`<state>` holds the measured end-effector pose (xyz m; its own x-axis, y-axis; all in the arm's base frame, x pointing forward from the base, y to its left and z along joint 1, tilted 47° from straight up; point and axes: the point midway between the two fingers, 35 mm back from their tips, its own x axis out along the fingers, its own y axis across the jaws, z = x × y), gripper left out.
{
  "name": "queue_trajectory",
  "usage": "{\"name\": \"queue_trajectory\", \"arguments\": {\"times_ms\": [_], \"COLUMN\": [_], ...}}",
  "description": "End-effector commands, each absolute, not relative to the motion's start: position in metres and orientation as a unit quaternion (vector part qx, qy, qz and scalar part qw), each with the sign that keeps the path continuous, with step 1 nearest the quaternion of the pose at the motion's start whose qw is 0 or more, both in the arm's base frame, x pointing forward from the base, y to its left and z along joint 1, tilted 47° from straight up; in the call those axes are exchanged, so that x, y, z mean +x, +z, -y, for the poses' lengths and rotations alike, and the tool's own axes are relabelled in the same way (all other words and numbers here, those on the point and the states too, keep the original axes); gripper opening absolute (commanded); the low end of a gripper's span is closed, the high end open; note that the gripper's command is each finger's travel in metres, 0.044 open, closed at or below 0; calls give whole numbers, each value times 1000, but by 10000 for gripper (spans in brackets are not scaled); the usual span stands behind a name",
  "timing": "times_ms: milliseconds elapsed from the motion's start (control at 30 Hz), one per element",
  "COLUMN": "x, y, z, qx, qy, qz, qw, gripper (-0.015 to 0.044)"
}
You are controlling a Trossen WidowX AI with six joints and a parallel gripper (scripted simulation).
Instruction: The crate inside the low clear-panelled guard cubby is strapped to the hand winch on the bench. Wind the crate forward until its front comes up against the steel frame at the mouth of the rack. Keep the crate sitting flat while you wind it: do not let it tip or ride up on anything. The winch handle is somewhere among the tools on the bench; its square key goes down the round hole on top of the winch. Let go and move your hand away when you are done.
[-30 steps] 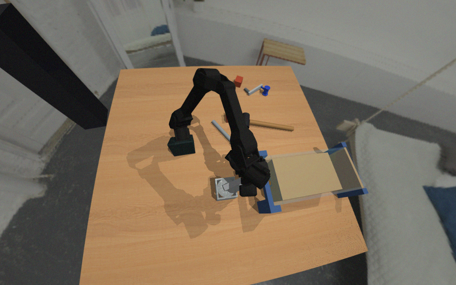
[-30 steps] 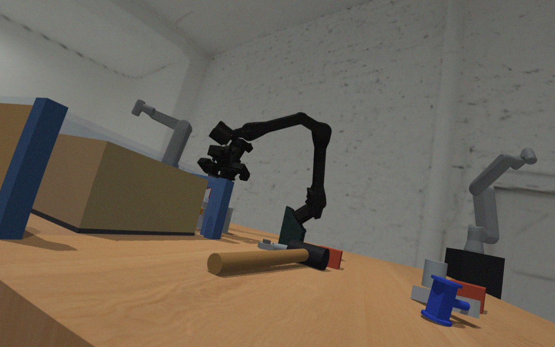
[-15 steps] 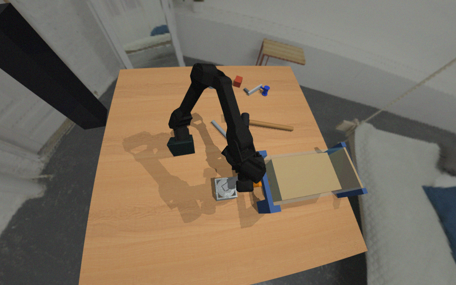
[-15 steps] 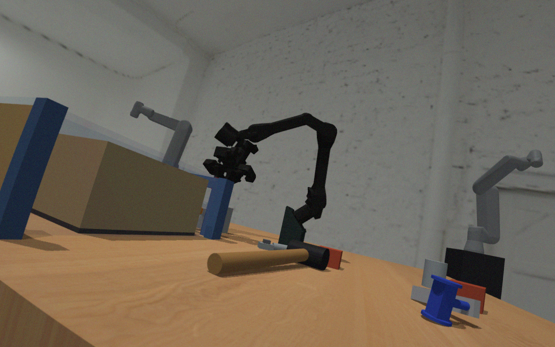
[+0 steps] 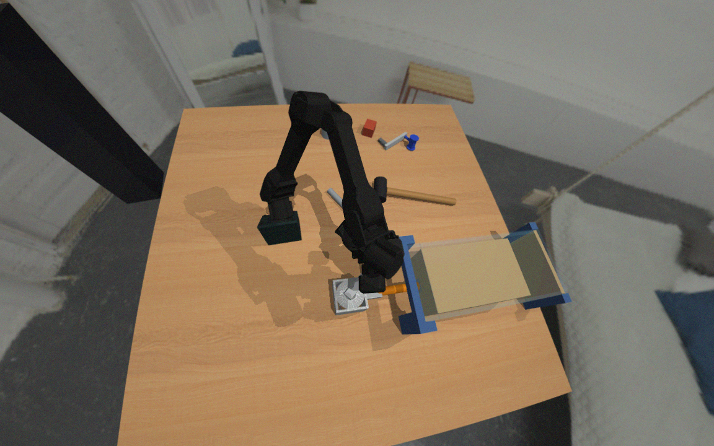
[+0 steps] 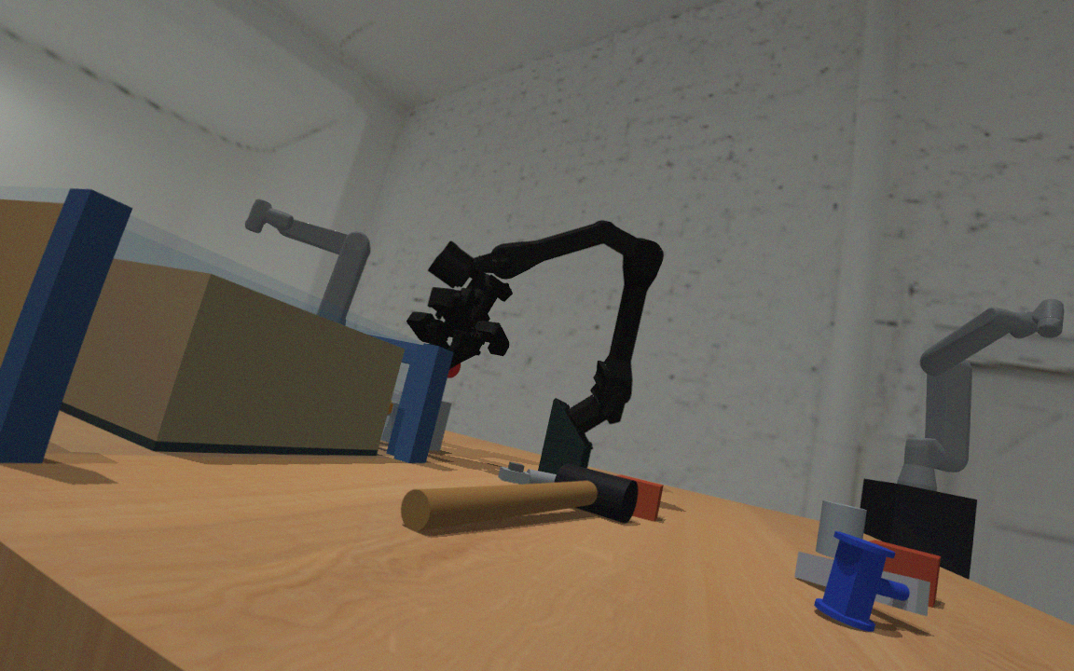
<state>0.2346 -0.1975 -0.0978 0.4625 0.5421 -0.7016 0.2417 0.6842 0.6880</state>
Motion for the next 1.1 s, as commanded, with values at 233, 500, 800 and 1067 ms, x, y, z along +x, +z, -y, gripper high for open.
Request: {"name": "queue_trajectory", "arguments": {"times_ms": [233, 500, 800, 1067], "x": [220, 211, 199, 188], "y": [-90, -86, -82, -79], "z": [185, 180, 175, 171], "qx": [391, 391, 391, 391], "qy": [100, 100, 99, 99], "qz": [-513, -513, -513, -514], "qw": [758, 758, 757, 757], "gripper": [0, 0, 0, 0]}}
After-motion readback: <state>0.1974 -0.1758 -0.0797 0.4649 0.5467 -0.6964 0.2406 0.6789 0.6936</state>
